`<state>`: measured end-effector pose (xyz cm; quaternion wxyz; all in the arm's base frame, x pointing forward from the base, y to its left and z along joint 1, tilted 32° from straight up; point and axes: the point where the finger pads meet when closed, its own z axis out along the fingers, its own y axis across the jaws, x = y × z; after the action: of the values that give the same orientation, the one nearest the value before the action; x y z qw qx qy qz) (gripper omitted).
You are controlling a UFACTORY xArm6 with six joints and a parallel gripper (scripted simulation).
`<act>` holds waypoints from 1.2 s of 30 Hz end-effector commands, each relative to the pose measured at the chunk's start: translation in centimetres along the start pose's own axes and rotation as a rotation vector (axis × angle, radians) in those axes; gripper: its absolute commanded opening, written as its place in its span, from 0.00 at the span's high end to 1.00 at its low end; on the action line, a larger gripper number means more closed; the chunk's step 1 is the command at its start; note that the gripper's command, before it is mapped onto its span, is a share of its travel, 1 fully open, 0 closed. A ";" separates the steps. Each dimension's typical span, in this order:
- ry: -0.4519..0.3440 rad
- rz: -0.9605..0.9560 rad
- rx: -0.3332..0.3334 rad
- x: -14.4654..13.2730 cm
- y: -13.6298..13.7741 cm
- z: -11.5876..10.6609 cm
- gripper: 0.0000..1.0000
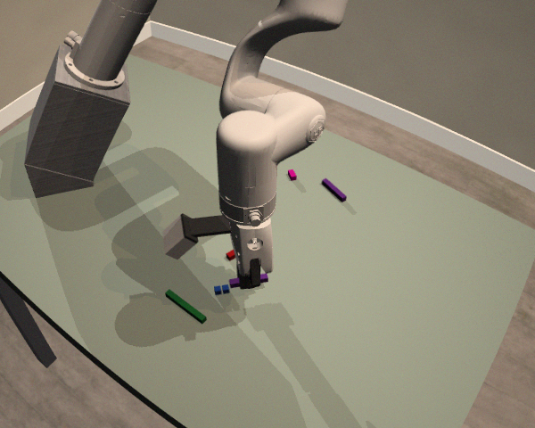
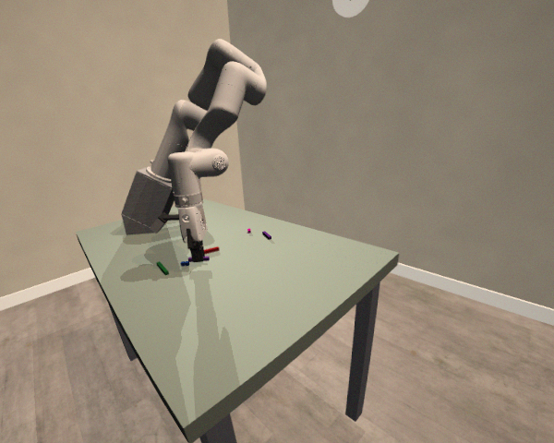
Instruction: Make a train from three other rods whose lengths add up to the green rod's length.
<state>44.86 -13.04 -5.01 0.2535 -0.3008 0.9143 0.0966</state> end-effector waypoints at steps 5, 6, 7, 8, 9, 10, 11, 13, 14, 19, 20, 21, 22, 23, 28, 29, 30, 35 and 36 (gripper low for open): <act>-0.001 0.000 0.002 -0.1 -0.1 0.2 0.96; -0.001 0.000 0.002 -0.1 -0.1 0.2 0.96; -0.001 0.000 0.002 -0.1 -0.1 0.3 0.96; -0.001 0.000 0.002 -0.1 -0.1 0.4 0.96; -0.001 0.000 0.002 -0.1 -0.1 0.5 0.96; -0.001 0.000 0.002 -0.1 -0.1 0.6 0.96; -0.001 0.000 0.002 -0.1 -0.1 0.7 0.96; -0.001 0.000 0.002 -0.1 -0.1 0.9 0.96; -0.001 0.000 0.002 -0.1 -0.1 0.9 0.96; -0.001 0.000 0.002 -0.1 -0.1 1.1 0.96; -0.001 0.000 0.002 -0.1 -0.1 1.1 0.96; -0.001 0.000 0.002 -0.1 -0.1 1.1 0.96; -0.001 0.000 0.002 -0.1 -0.1 1.1 0.96; -0.001 0.000 0.002 -0.1 -0.1 1.1 0.96; -0.001 0.000 0.002 -0.1 -0.1 1.1 0.96; -0.001 0.000 0.002 -0.1 -0.1 1.1 0.96; -0.001 0.000 0.002 -0.1 -0.1 1.1 0.96; -0.001 0.000 0.002 -0.1 -0.1 1.1 0.96; -0.001 0.000 0.002 -0.1 -0.1 1.1 0.96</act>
<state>45.34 -12.66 -6.02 0.2535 -0.3008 0.9143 0.0966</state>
